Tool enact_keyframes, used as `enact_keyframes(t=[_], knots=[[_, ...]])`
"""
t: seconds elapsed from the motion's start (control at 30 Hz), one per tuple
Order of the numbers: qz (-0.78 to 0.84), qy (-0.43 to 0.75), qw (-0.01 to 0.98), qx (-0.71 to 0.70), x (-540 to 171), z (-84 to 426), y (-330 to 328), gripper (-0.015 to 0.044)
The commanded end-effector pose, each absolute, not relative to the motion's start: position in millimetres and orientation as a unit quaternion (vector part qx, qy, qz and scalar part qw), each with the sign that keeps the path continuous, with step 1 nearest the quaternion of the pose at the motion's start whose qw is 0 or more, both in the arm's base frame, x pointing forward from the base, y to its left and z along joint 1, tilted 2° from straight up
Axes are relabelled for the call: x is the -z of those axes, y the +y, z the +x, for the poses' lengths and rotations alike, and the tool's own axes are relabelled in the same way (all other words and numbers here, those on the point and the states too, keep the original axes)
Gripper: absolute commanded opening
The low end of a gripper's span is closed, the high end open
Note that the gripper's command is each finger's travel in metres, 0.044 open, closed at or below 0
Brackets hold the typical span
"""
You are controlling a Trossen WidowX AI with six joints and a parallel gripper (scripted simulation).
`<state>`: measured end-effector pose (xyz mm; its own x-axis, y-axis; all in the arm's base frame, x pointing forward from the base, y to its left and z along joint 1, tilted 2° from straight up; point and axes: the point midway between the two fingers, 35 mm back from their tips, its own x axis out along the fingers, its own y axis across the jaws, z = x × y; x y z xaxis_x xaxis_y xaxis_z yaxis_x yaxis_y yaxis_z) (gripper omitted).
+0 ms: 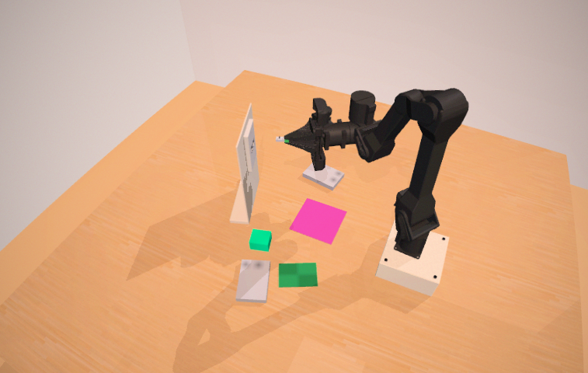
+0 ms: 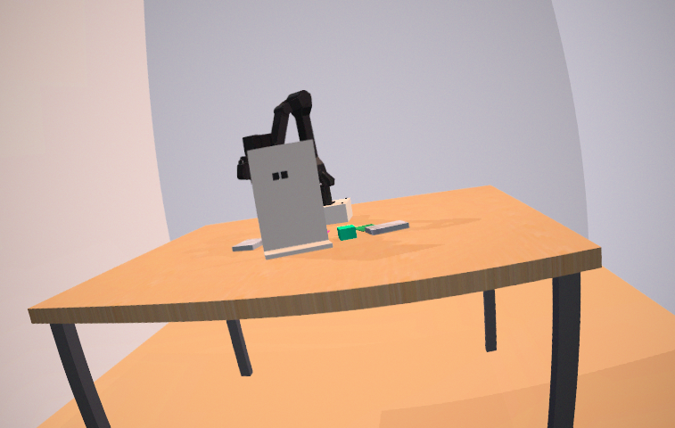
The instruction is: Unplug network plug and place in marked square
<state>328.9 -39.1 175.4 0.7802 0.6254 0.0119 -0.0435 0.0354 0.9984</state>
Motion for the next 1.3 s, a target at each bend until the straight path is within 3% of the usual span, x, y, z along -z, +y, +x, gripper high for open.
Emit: enact_keyframes(t=[0.0, 0.47, 1.27], knots=[[0.650, 0.226, 0.682, -0.246, -184.9, 324.0, -37.7, 0.0000], [0.655, 0.227, 0.679, -0.241, -203.7, 313.8, -33.8, 0.0000], [0.745, 0.247, 0.619, -0.004, -148.6, 322.5, -4.4, 0.0000]])
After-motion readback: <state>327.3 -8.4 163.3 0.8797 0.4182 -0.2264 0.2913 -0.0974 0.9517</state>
